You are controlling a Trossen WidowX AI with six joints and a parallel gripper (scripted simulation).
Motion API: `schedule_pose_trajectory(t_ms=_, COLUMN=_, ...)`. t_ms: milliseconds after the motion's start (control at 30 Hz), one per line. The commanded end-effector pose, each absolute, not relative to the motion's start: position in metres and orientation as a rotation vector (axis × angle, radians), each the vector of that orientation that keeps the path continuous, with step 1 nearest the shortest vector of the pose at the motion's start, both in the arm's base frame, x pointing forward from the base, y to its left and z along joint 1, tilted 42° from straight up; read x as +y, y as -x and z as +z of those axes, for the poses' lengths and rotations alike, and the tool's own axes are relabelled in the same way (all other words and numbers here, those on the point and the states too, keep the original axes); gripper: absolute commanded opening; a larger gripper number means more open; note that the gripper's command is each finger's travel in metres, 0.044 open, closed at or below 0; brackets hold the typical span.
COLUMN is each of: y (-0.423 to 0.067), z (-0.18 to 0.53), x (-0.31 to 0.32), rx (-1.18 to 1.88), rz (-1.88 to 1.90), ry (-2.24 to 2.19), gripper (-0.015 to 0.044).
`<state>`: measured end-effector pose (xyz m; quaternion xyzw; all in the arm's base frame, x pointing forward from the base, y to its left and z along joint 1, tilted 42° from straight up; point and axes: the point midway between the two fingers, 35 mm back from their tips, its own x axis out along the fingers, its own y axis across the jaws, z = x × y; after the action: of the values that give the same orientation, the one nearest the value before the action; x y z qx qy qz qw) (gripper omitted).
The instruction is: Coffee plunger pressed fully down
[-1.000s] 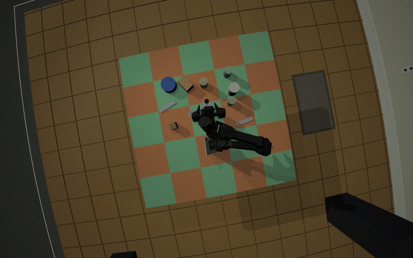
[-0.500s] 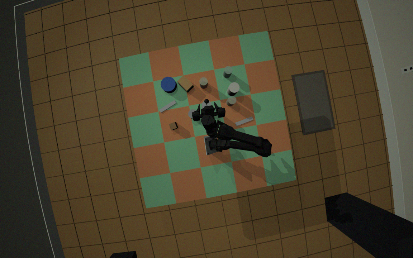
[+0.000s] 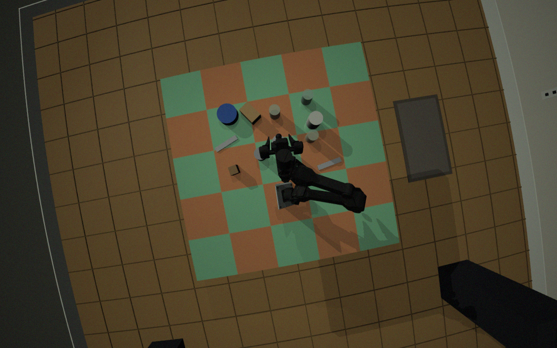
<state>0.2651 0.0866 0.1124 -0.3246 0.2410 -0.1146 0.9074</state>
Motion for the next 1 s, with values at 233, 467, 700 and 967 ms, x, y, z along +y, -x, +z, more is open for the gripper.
schedule_pose_trajectory(t_ms=233, y=-0.2703, z=0.1051, x=0.0808, rx=0.506, rz=-0.234, ry=0.694, gripper=0.0309)
schedule_pose_trajectory(t_ms=467, y=-0.2703, z=0.1051, x=0.0808, rx=0.506, rz=-0.234, ry=0.694, gripper=0.0125)
schedule_pose_trajectory(t_ms=700, y=-0.2703, z=0.1051, x=0.0808, rx=0.506, rz=-0.234, ry=0.694, gripper=0.0112)
schedule_pose_trajectory(t_ms=967, y=-0.2714, z=0.1014, x=0.0793, rx=0.508, rz=-0.234, ry=0.693, gripper=0.0112)
